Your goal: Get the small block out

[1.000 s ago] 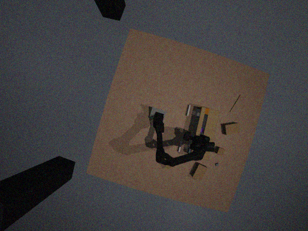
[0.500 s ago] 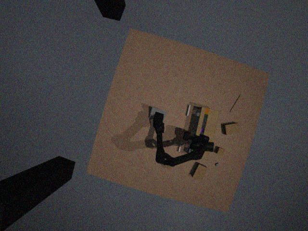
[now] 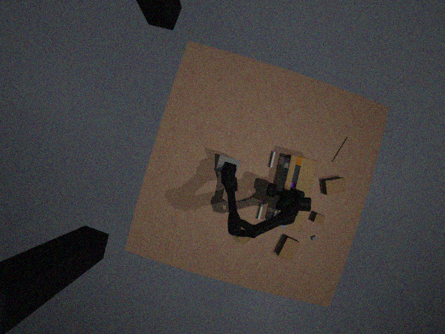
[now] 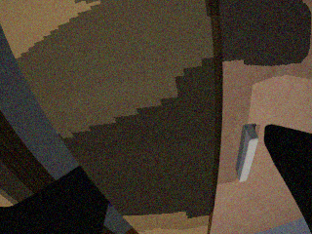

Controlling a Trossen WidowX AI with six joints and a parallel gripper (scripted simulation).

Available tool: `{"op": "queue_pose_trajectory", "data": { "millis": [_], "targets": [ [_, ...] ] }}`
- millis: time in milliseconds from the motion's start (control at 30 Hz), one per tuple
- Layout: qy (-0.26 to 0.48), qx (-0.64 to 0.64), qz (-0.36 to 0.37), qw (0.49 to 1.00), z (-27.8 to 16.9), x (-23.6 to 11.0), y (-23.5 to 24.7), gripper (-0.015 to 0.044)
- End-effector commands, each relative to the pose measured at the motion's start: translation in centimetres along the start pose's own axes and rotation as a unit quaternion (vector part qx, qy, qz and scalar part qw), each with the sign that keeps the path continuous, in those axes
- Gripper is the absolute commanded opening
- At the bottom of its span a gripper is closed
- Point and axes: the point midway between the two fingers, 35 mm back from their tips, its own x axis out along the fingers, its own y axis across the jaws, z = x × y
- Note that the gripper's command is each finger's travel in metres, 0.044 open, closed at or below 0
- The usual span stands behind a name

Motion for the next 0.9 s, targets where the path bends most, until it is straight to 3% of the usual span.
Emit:
{"op": "queue_pose_trajectory", "data": {
  "millis": [0,867],
  "targets": [
    [0.001,-0.004,-0.009,1.0,-1.1,0.9,-0.3,0.04],
    [0.002,-0.004,-0.009,1.0,-7.5,3.1,-0.5,0.04]
  ]
}}
